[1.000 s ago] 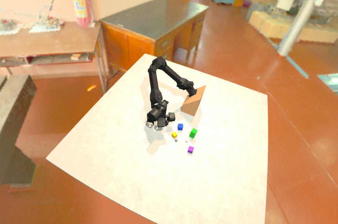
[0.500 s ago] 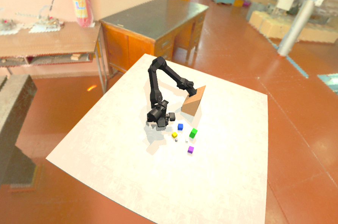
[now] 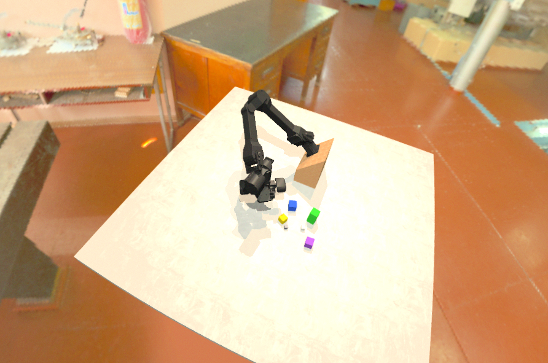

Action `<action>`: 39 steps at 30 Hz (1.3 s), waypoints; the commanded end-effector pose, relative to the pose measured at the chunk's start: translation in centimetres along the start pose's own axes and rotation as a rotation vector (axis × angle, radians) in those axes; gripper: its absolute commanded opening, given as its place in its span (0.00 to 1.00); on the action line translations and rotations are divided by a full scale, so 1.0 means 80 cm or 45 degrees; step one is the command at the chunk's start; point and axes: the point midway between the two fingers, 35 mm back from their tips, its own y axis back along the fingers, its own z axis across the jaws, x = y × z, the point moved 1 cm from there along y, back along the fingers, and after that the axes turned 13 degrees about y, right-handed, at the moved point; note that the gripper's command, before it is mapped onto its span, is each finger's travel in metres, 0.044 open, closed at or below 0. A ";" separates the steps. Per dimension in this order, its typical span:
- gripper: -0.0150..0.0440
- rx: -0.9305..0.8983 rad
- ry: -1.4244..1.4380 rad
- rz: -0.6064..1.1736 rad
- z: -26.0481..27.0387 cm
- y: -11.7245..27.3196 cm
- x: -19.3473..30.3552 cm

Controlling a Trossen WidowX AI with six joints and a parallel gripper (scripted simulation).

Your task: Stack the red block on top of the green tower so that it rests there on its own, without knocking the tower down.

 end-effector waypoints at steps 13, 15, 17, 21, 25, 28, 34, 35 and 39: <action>0.25 0.015 -0.018 -0.013 -0.004 0.096 0.000; 0.25 0.014 -0.018 -0.013 -0.004 0.107 0.000; 0.25 0.014 -0.017 -0.013 -0.004 0.116 0.000; 0.25 0.014 -0.017 -0.013 -0.004 0.117 0.000; 0.25 0.014 -0.017 -0.013 -0.003 0.117 0.001; 0.25 0.011 -0.016 -0.019 0.003 0.118 -0.010; 0.25 -0.001 -0.013 -0.037 0.033 0.121 -0.054; 0.25 -0.002 -0.012 -0.040 0.038 0.122 -0.060; 0.25 -0.008 -0.010 -0.046 0.062 0.124 -0.087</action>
